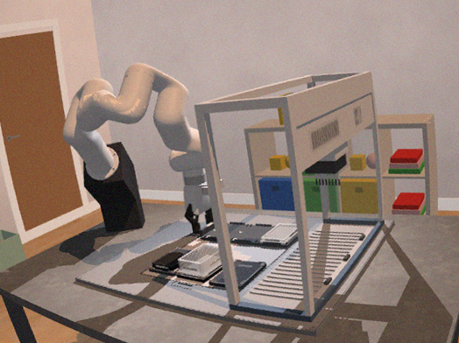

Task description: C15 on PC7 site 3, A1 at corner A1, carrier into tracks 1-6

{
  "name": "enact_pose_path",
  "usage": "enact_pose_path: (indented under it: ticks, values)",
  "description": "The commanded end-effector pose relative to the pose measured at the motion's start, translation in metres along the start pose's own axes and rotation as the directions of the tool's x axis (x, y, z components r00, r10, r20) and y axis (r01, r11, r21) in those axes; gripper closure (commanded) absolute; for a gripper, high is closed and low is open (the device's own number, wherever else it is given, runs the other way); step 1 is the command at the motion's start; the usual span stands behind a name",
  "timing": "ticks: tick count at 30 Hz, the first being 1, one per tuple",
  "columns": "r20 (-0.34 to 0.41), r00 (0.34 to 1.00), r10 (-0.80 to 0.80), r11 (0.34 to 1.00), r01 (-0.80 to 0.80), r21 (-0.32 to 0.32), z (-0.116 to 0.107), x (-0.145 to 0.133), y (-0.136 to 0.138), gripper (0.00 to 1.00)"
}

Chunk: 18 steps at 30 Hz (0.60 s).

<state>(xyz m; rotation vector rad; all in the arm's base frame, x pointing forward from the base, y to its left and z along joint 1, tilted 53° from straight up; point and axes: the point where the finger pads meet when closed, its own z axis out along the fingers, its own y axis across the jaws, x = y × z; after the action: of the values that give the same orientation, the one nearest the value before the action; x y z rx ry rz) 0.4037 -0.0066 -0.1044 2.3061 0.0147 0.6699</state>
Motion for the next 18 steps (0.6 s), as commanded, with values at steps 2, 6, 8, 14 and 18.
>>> enact_pose_path:
  ticks: [2,6,8,14,18]
  values:
    - [-0.001,1.000,0.000,1.000,0.000,0.001,-0.001,0.005,-0.001,0.18]
    - [-0.001,1.000,0.000,1.000,0.000,0.001,-0.001,0.007,-0.001,0.18]
    - [-0.001,1.000,0.000,1.000,0.000,0.001,-0.001,0.009,-0.001,0.18]
    - [-0.001,1.000,0.000,1.000,0.000,0.001,-0.001,0.015,-0.001,0.18]
    - [-0.001,1.000,0.000,1.000,0.000,0.001,-0.001,0.019,-0.001,0.18]
